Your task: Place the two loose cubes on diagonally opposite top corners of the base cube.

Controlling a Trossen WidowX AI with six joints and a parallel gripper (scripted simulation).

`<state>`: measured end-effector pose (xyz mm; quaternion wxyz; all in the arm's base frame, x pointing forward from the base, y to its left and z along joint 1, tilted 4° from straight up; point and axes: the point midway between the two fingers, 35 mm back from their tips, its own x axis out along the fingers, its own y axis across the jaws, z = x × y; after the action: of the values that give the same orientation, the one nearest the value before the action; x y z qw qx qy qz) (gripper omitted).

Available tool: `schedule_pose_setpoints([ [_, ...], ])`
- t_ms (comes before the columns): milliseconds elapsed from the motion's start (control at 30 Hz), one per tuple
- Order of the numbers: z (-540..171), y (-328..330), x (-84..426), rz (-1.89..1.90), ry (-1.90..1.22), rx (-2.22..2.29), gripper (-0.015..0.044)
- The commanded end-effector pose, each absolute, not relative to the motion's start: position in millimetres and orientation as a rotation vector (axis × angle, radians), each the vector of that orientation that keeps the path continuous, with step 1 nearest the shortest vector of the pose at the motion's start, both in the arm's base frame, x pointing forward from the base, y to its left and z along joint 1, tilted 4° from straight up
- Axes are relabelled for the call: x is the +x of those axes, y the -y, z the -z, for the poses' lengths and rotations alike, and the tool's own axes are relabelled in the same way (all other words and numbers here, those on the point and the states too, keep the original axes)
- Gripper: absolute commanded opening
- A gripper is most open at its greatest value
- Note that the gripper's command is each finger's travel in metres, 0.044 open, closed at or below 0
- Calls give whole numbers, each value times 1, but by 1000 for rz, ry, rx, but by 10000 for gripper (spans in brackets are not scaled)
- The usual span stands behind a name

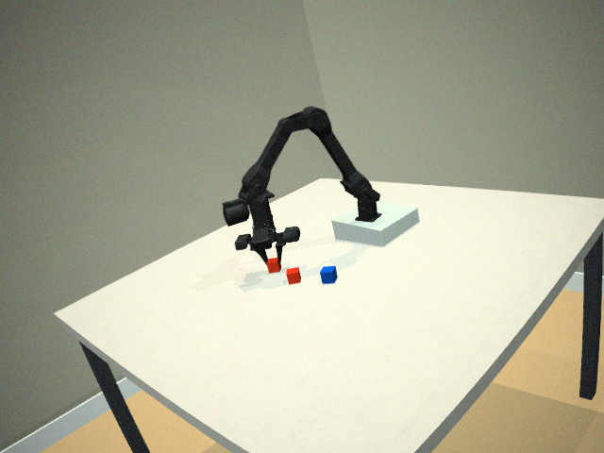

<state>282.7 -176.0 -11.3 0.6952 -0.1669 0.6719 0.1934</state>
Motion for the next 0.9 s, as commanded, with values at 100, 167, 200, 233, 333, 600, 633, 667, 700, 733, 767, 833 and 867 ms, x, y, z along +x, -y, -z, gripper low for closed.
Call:
schedule_pose_setpoints([
  [100,3,180,291,-394,-1470,-368,105],
  [167,0,181,291,-396,-1471,-369,105],
  [200,-2,181,291,-396,-1472,-369,105],
  [233,-3,181,291,-397,-1472,-369,105],
  [333,-8,181,291,-399,-1474,-369,105],
  [600,-20,182,291,-405,-1477,-370,105],
  [633,-22,183,291,-406,-1478,-370,105],
  [667,-24,183,291,-407,-1478,-370,105],
  [700,-25,183,291,-408,-1479,-370,105],
  [733,-27,183,291,-408,-1479,-370,105],
  [767,-28,183,291,-409,-1480,-370,105],
  [833,-31,183,291,-411,-1481,-370,105],
  [867,-33,183,291,-411,-1481,-370,105],
])
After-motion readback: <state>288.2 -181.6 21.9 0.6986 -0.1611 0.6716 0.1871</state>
